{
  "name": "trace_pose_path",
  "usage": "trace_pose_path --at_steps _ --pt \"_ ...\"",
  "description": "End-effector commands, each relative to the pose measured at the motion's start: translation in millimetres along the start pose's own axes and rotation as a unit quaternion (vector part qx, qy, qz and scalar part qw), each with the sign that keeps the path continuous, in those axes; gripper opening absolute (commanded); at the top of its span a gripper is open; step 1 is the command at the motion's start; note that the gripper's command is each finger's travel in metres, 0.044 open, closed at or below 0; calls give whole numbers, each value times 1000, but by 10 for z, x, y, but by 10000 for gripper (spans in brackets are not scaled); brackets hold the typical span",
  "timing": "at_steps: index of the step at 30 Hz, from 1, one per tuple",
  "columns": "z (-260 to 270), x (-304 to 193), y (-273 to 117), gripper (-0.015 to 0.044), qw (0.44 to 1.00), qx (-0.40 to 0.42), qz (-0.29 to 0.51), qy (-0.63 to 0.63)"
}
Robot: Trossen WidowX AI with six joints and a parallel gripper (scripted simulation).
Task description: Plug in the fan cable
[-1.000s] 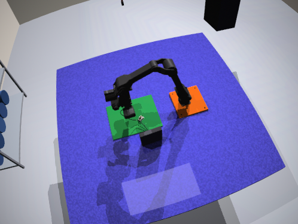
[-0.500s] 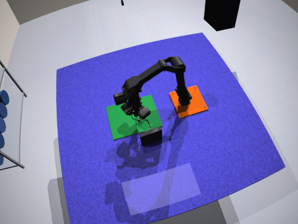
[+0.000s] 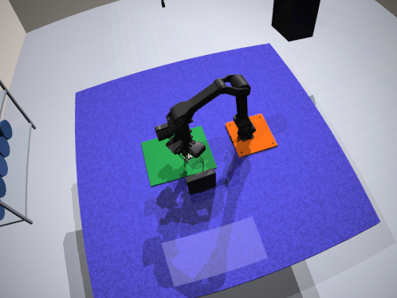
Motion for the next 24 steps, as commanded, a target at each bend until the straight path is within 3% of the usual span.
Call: trace_pose_path --at_steps 1,16,24 --pt "1 -43 -37 0 1000 -4 -1 -6" --pt "2 -64 -36 0 1000 -4 -1 -6" --pt "2 -70 184 0 1000 -4 -1 -6"
Point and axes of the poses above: the point midway between the two fingers, 35 mm back from their tips, its own y axis out along the fingers, its own z axis across the jaws, x = y × z, the point moved 4 cm from there along -y, back along the fingers, and after that the axes turned 11 degrees about -y, right-handed, at the moved point
